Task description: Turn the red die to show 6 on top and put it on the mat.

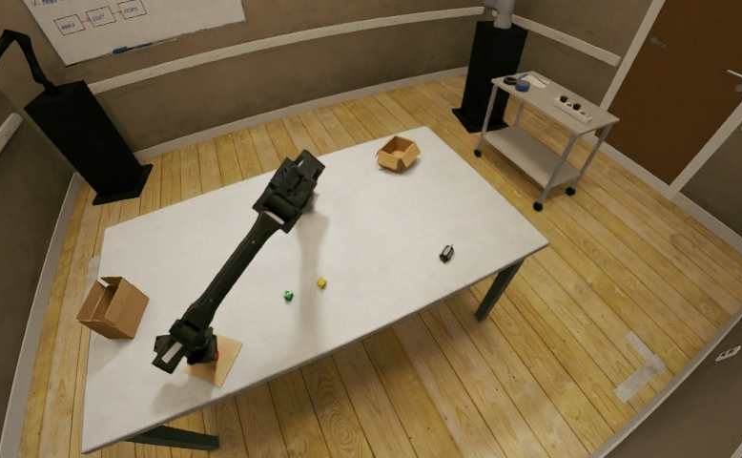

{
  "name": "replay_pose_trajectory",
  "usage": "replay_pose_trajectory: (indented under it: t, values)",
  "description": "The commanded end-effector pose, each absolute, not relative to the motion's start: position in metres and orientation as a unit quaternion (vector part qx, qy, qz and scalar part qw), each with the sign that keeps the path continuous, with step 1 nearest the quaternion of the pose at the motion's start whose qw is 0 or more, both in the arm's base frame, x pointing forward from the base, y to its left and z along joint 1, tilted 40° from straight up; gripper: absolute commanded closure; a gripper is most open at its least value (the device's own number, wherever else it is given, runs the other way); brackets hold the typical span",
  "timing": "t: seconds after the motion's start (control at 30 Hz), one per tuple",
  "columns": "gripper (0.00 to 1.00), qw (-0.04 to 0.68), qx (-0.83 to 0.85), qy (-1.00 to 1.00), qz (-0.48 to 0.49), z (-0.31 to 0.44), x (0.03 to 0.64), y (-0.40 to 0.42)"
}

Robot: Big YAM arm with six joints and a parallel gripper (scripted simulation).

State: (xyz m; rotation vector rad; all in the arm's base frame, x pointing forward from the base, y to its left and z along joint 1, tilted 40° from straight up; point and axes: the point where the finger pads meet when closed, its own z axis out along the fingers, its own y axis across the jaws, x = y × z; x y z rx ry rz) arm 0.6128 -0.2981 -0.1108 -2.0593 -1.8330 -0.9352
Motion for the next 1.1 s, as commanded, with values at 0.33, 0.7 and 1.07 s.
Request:
replay_pose_trajectory:
  t: [0.33,0.7,1.07]
  values:
    - [0.80,0.077,-0.703,-0.627,-0.326,-0.032,0.599,-0.359]
    - [0.80,0.100,-0.692,-0.638,-0.321,-0.022,0.599,-0.353]
    - [0.80,0.091,-0.688,-0.643,-0.324,-0.029,0.589,-0.369]
